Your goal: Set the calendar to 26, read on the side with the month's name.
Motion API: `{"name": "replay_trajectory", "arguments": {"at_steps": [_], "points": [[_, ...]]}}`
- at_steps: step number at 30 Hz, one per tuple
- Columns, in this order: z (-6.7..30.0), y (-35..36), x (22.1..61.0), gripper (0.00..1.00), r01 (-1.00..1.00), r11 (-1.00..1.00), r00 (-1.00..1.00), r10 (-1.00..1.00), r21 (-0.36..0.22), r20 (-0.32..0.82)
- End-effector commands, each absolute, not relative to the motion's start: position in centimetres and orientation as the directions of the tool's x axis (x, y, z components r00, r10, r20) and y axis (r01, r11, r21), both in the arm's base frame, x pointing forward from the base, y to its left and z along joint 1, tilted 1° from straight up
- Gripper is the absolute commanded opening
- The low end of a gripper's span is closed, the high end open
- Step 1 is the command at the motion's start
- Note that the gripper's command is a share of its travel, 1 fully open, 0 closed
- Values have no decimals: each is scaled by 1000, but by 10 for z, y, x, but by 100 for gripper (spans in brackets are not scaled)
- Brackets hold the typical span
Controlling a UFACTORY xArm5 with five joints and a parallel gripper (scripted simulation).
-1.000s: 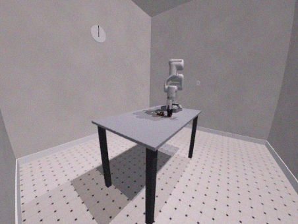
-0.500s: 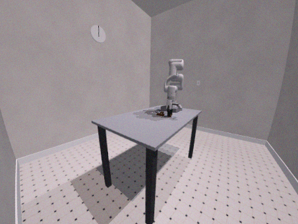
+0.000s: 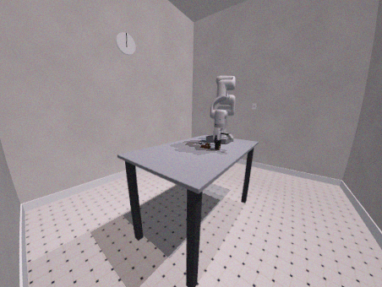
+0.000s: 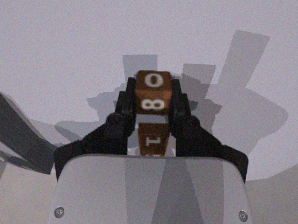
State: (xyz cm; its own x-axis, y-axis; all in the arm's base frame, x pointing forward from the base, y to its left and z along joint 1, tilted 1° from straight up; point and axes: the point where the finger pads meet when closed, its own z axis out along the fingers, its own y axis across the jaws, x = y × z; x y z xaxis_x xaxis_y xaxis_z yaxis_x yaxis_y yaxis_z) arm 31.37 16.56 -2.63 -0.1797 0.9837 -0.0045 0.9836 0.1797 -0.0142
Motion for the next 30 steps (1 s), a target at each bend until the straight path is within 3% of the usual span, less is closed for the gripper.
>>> {"name": "replay_trajectory", "arguments": {"at_steps": [1,22,30], "points": [[-26,166,315,27,984,180,-180,984,-11,-4],[-24,166,315,27,984,180,-180,984,-11,-4],[16,166,315,27,984,180,-180,984,-11,-4]]}}
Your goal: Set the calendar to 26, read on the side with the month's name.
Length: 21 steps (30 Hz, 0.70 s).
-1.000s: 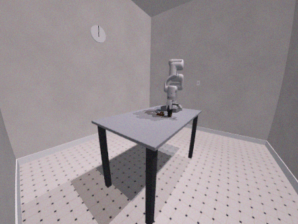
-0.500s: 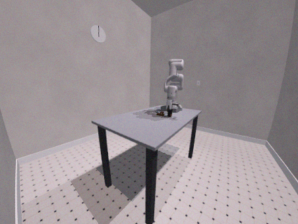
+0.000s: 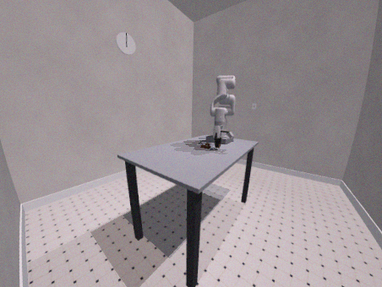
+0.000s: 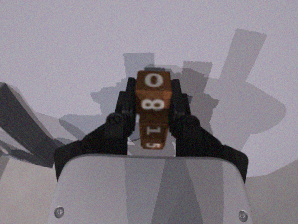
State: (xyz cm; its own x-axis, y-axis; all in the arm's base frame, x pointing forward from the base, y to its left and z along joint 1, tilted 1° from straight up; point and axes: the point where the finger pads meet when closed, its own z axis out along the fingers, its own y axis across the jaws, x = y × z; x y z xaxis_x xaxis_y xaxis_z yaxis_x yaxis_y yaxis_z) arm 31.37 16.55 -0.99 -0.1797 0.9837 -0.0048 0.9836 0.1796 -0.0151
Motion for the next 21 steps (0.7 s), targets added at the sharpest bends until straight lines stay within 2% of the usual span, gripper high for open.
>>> {"name": "replay_trajectory", "arguments": {"at_steps": [1,11,21], "points": [[16,166,315,27,984,180,-180,984,-11,-4],[70,167,316,27,984,180,-180,984,-11,-4],[73,167,316,27,984,180,-180,984,-11,-4]]}}
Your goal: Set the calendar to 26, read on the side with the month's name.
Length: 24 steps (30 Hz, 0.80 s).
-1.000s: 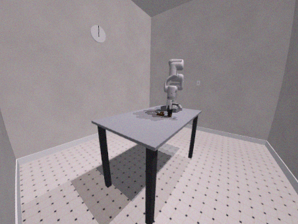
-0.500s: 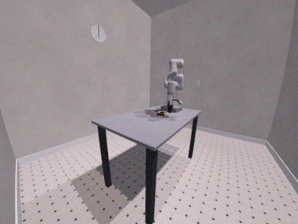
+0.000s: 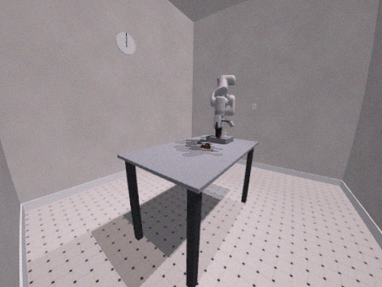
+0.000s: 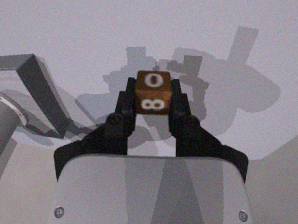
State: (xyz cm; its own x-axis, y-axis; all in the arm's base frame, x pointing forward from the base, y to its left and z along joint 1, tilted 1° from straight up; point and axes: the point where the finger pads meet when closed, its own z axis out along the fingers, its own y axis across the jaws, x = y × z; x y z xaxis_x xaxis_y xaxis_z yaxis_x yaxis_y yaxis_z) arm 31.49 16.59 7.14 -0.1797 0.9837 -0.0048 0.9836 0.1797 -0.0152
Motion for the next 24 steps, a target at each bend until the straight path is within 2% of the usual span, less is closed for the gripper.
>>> {"name": "replay_trajectory", "arguments": {"at_steps": [1,4,8,10,13,24], "points": [[73,167,316,27,984,180,-180,984,-11,-4],[74,158,320,27,983,181,-181,983,-11,-3],[80,95,337,27,982,191,-191,982,-12,-1],[80,95,337,27,982,191,-191,982,-12,-1],[84,56,341,27,980,197,-197,980,-12,0],[85,47,341,27,980,198,-198,980,-12,1]]}}
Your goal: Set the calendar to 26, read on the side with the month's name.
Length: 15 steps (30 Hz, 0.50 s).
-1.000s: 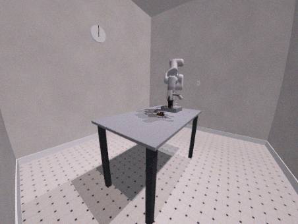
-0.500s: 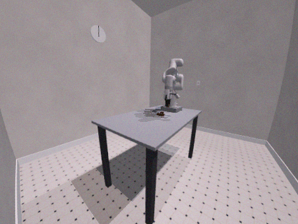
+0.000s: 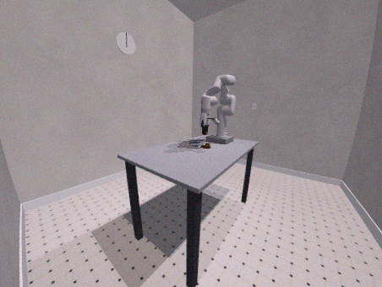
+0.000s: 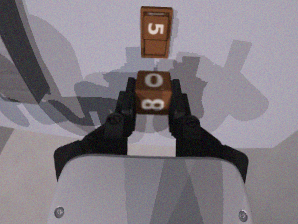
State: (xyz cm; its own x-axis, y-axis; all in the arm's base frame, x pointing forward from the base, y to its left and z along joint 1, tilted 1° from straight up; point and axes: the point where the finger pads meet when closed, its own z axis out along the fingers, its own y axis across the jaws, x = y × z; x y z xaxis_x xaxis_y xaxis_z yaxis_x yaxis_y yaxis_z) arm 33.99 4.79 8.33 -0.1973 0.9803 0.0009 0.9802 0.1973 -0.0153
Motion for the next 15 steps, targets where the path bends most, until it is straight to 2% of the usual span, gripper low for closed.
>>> {"name": "replay_trajectory", "arguments": {"at_steps": [1,15], "points": [[85,47,341,27,980,198,-198,980,-12,1],[73,47,341,27,980,198,-198,980,-12,1]]}}
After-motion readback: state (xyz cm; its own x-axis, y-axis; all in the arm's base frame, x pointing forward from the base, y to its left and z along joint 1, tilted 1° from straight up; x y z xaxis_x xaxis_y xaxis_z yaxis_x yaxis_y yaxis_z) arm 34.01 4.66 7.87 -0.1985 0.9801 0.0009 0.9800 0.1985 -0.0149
